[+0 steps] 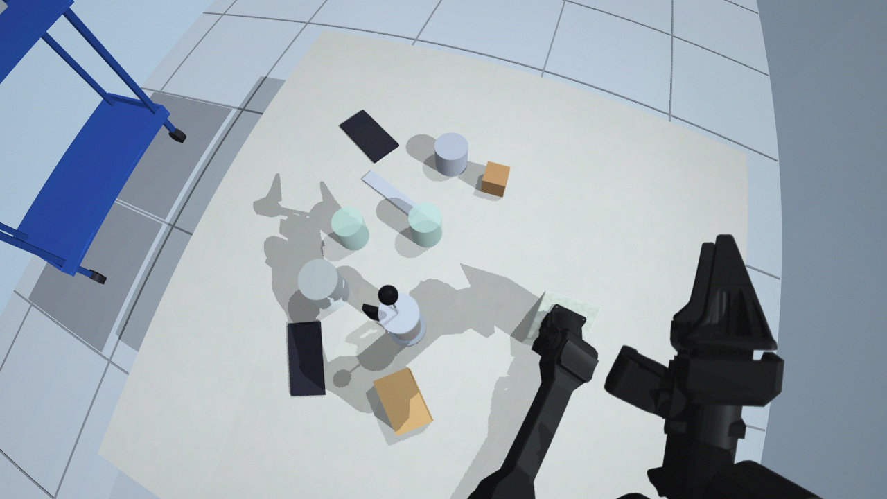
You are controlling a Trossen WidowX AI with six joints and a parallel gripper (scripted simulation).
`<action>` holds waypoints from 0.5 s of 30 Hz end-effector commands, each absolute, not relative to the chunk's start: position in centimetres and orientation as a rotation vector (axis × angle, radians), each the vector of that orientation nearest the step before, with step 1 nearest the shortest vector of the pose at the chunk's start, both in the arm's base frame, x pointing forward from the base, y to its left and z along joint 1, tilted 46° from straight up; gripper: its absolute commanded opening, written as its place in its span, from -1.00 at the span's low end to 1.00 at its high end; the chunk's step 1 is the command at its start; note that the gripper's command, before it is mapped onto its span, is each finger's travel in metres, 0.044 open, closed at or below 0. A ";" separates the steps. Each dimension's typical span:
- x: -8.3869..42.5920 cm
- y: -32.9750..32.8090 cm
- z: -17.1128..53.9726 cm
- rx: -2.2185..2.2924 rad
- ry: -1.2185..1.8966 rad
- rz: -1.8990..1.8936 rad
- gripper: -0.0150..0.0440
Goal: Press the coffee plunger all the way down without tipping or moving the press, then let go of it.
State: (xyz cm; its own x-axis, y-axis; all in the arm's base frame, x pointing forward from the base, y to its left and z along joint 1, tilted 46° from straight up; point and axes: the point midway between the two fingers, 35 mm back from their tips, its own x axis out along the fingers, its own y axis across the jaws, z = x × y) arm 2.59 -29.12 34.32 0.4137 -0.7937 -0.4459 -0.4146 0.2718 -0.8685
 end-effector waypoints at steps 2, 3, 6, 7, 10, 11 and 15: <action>8.8 -27.5 29.0 -1.032 0.886 -0.170 1.00; 10.1 -26.8 28.0 -0.955 0.829 -0.127 1.00; 13.7 -24.3 25.5 -0.695 0.676 0.012 1.00; 14.8 -23.3 24.8 -0.602 0.633 0.059 1.00; 18.0 -19.7 23.1 -0.282 0.523 0.210 1.00; 19.0 -18.4 22.7 -0.159 0.495 0.264 1.00; 22.2 -12.9 21.8 0.363 0.445 0.460 1.00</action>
